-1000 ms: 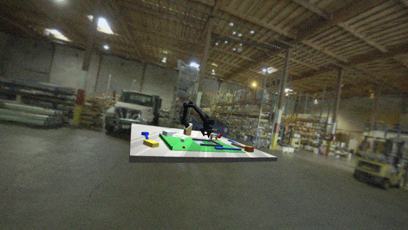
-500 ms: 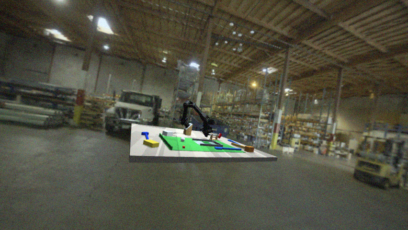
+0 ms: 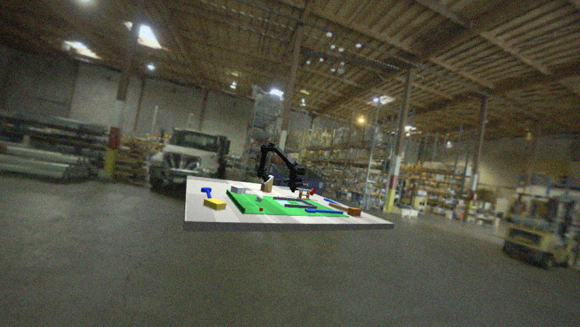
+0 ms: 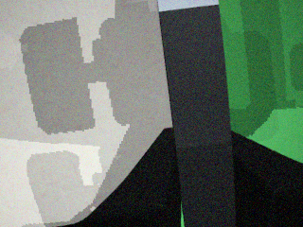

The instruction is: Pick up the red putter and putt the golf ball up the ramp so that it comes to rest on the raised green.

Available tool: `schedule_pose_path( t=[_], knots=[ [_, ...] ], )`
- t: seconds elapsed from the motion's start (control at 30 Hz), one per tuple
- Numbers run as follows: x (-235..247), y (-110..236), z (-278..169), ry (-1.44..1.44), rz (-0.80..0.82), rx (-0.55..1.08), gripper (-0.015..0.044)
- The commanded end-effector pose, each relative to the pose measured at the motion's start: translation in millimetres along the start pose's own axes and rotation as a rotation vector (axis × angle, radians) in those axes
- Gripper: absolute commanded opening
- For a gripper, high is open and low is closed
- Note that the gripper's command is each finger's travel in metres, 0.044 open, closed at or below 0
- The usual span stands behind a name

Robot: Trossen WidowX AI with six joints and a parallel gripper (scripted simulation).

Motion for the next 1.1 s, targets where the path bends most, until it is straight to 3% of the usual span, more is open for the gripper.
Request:
schedule_pose_path(
  t=[0.0,0.2,0.37,1.07],
  knots=[
    [-1.5,33.4,12.1,-0.002,-0.010,-0.035,0.0000],
    [6.3,75.9,19.6,-0.001,-0.007,-0.033,0.0000],
    [4.2,72.5,15.3,-0.010,-0.015,-0.023,0.0000],
    [-59.6,132.3,-127.5,-0.711,-0.097,-0.025,0.0000]
  ],
)
Point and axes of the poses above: the point midway between the two fingers, 35 mm back from their tips, its own y axis back along the fingers, its own x axis across the jaws, z = x × y, the point moved 3 cm from there along y, back along the fingers, and after that the axes turned 15 degrees about -y, right-handed, at the moved point
